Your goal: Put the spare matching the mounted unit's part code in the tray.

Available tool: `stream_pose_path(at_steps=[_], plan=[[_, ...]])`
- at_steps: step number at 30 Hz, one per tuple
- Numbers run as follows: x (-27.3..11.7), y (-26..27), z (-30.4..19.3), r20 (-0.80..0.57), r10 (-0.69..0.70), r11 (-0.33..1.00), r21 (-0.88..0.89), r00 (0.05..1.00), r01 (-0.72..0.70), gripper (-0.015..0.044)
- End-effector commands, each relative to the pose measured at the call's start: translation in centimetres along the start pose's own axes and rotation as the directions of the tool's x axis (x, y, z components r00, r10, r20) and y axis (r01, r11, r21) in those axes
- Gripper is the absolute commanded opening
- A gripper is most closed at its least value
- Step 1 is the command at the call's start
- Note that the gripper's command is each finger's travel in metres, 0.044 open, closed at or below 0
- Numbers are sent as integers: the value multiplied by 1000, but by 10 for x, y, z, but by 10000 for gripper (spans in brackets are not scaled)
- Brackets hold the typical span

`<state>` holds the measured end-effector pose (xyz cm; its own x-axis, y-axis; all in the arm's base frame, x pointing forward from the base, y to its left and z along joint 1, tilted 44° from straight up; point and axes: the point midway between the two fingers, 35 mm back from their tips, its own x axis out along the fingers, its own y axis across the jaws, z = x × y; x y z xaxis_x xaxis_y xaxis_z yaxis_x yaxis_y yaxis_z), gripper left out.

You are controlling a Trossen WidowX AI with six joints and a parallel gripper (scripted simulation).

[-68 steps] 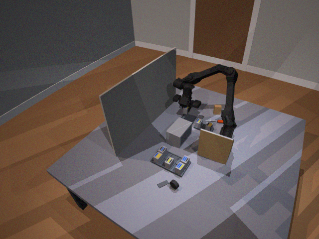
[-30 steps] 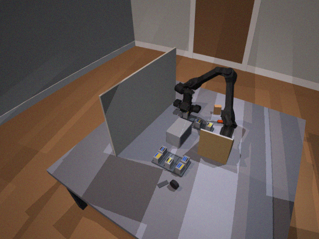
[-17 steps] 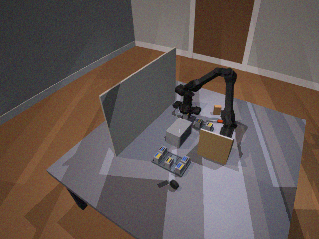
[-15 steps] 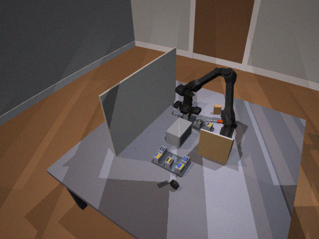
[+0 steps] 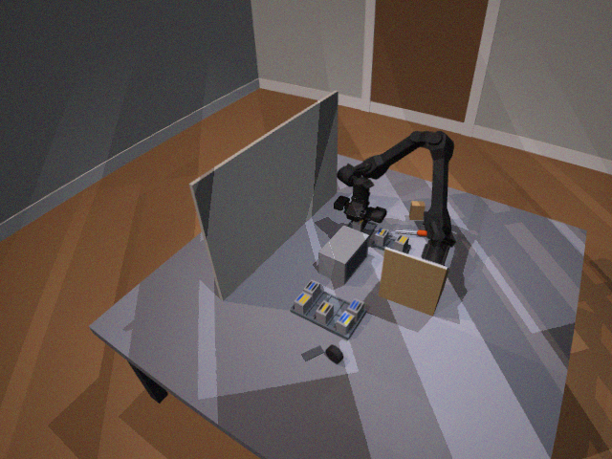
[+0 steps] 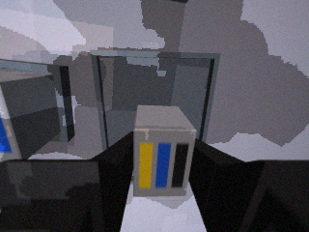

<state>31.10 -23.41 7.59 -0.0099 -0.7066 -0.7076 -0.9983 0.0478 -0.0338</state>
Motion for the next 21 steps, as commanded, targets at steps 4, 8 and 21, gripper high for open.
stream_pose_path(at_steps=[4,8,21], plan=[[0,0,0,0,0,1000,2,1000,0,263],[0,0,0,0,0,1000,2,1000,0,368],[-107,0,1,9,-3,1000,-4,1000,3,440]])
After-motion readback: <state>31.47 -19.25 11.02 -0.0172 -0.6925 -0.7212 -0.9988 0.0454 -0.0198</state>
